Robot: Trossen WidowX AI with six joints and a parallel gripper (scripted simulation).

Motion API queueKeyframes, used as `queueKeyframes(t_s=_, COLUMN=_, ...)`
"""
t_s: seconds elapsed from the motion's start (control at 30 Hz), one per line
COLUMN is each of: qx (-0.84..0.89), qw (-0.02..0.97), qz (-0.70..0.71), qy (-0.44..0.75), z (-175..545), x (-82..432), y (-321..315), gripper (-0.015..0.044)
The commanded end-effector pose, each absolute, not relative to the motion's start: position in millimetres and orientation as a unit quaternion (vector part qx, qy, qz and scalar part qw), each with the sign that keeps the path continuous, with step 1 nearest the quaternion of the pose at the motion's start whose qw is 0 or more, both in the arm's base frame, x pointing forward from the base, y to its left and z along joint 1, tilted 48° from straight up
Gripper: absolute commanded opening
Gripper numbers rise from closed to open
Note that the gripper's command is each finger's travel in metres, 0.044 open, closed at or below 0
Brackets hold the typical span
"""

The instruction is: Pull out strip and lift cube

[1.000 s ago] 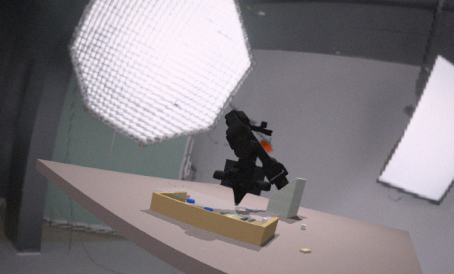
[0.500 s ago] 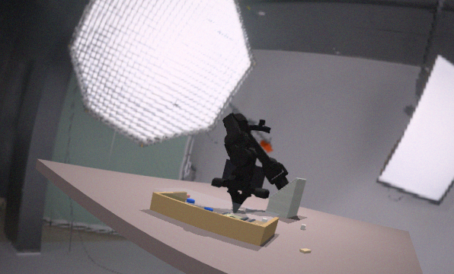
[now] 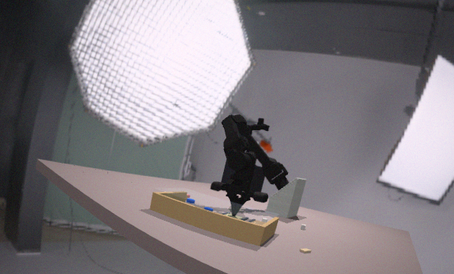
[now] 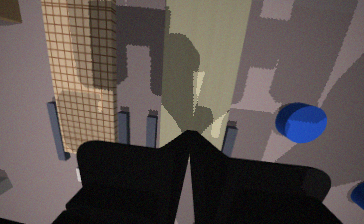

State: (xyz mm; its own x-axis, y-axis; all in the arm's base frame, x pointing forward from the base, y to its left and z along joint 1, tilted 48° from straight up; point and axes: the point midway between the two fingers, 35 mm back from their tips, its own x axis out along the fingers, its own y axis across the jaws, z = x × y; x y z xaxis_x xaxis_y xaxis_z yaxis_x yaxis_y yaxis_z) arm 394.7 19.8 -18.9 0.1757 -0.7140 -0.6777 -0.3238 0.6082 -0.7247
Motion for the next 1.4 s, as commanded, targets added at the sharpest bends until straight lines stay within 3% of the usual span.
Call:
queueKeyframes(t_s=0.0, qx=-0.419, qw=0.643, qz=-0.152, qy=0.622, z=-19.0, x=395.3, y=19.7, gripper=0.0000)
queueKeyframes(t_s=1.37, qx=-0.419, qw=0.643, qz=-0.152, qy=0.622, z=-22.2, x=399.4, y=18.4, gripper=0.0000)
